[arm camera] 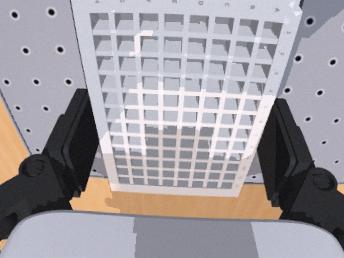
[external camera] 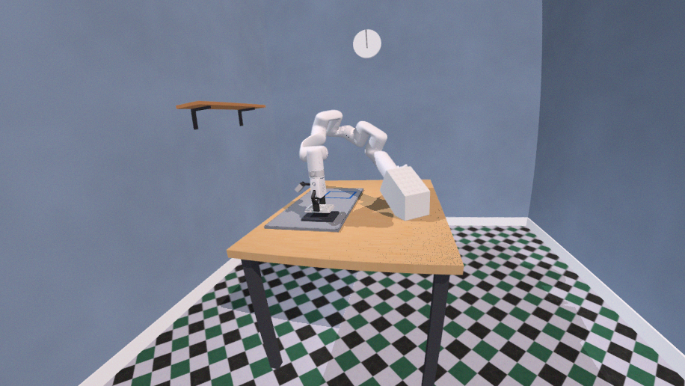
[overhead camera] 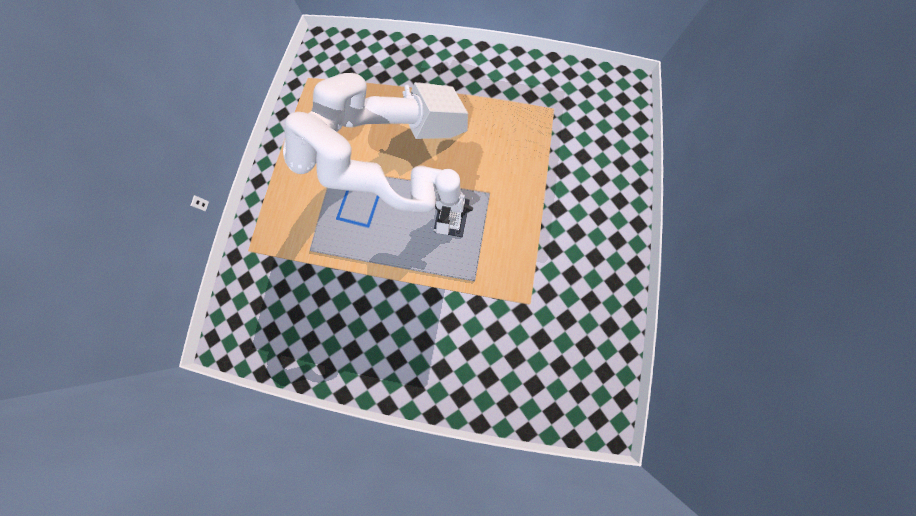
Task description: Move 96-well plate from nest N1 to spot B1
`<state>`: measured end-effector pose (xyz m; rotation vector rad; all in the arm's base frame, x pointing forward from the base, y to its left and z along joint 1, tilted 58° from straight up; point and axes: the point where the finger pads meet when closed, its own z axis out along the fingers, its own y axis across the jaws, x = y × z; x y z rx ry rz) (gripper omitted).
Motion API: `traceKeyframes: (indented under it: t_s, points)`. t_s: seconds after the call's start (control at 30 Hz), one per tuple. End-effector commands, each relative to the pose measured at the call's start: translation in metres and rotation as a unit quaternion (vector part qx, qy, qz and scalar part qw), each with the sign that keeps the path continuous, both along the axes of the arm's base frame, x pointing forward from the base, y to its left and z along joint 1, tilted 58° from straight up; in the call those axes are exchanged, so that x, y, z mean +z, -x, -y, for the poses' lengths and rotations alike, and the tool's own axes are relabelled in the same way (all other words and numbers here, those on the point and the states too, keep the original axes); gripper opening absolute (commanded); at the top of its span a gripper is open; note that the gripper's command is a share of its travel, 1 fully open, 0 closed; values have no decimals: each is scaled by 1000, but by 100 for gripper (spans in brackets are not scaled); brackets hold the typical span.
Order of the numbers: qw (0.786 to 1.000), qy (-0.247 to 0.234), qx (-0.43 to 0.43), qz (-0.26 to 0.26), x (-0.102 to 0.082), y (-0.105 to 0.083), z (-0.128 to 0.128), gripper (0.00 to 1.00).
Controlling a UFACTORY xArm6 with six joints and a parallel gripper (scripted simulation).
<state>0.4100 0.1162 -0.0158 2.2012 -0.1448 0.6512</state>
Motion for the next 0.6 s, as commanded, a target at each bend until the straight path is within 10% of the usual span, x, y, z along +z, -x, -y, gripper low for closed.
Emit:
traceKeyframes:
  t_s: [0.0, 0.57]
  points:
    - [1000, -1, 1, 1, 4, 2, -5, 0]
    - [1000, -1, 1, 1, 17, 12, -24, 0]
